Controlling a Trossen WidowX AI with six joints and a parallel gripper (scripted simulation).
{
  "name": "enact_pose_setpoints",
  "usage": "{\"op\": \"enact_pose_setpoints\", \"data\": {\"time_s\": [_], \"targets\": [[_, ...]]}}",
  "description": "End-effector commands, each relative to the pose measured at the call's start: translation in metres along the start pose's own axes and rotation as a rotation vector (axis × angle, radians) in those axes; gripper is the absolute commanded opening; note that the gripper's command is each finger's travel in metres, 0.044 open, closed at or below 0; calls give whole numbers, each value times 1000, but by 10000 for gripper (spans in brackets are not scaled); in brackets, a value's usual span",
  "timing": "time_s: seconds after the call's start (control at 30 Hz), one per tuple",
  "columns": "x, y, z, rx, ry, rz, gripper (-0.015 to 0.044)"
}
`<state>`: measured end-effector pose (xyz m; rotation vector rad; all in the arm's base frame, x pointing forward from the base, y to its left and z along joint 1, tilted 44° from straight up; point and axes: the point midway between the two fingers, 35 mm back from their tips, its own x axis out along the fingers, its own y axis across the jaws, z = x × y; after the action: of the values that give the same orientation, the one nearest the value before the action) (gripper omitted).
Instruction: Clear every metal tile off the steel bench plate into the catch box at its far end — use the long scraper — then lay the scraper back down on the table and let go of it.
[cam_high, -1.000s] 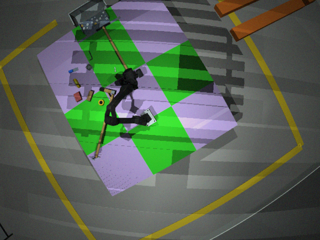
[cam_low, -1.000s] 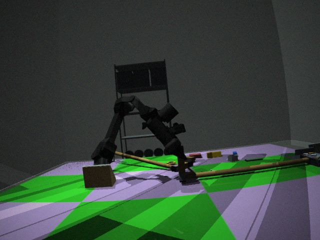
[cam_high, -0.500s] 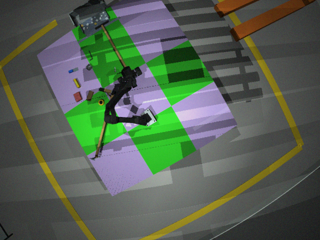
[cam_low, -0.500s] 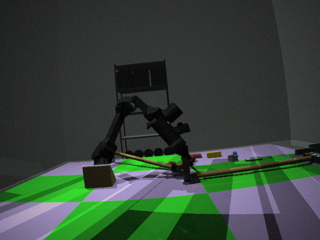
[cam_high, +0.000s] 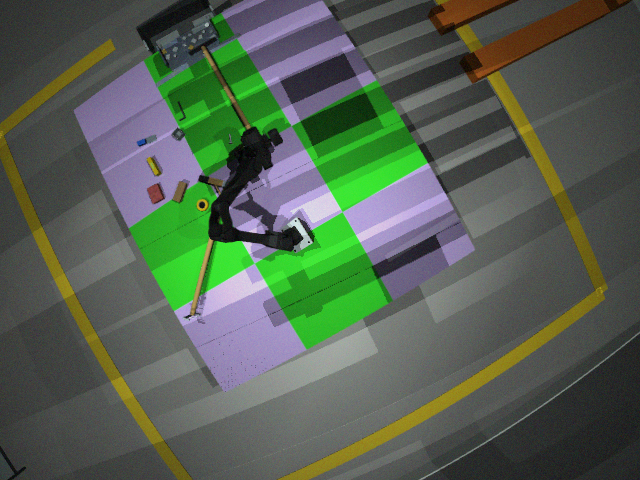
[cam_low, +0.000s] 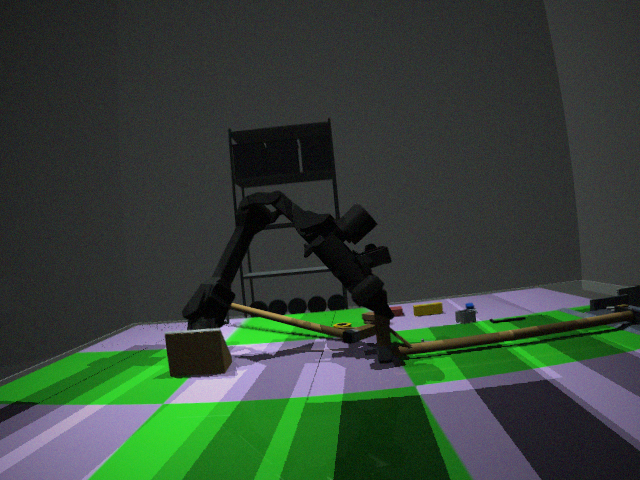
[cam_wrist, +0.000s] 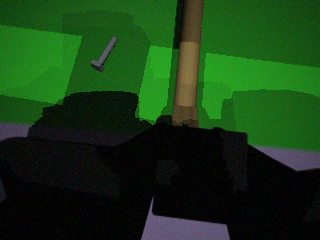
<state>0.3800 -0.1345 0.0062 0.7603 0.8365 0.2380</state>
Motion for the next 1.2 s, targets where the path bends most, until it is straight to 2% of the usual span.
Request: {"op": "enact_pose_setpoints", "data": {"time_s": [0.0, 1.17], "targets": [[3, -3, 9, -1, -9, -4, 0], [28, -7, 49, -3, -10, -4, 0]]}}
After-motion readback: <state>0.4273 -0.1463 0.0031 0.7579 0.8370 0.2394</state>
